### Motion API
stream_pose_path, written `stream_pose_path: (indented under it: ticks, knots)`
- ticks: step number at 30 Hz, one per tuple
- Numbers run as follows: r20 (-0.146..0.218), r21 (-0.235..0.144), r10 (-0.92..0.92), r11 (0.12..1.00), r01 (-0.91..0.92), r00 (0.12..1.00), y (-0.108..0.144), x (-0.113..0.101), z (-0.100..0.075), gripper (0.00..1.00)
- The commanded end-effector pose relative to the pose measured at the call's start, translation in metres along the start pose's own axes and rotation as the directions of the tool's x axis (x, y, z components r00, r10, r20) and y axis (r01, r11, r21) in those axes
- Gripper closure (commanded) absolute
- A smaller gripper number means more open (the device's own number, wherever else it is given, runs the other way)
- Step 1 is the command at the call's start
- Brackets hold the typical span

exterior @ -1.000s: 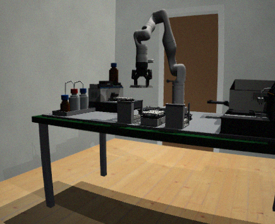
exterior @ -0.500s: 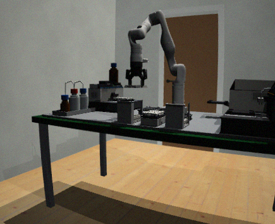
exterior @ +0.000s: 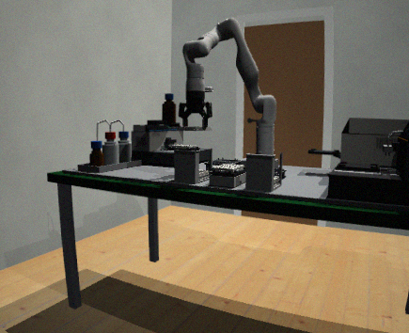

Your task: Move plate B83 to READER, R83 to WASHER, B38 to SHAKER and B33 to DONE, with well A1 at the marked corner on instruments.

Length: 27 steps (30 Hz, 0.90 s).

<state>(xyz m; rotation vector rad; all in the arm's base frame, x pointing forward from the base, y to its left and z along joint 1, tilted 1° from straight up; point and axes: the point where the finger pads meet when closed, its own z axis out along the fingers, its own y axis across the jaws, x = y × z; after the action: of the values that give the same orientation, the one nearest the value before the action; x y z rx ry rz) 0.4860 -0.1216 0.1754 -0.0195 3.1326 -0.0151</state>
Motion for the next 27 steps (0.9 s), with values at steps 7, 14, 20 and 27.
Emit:
stream_pose_path:
  ticks: [7, 14, 20, 27]
  knots:
    - [0.0, 0.0, -0.001, 1.0, 0.001, 1.0, -0.0013, -0.0049, -0.0008, 0.06]
    - [0.0, 0.0, -0.001, 1.0, 0.001, 1.0, -0.0013, -0.0048, -0.0008, 0.06]
    - [0.0, 0.0, -0.001, 1.0, 0.001, 1.0, -0.0013, -0.0049, 0.0005, 0.06]
    - [0.0, 0.0, -0.001, 1.0, 0.001, 1.0, -0.0013, -0.0049, 0.0072, 0.06]
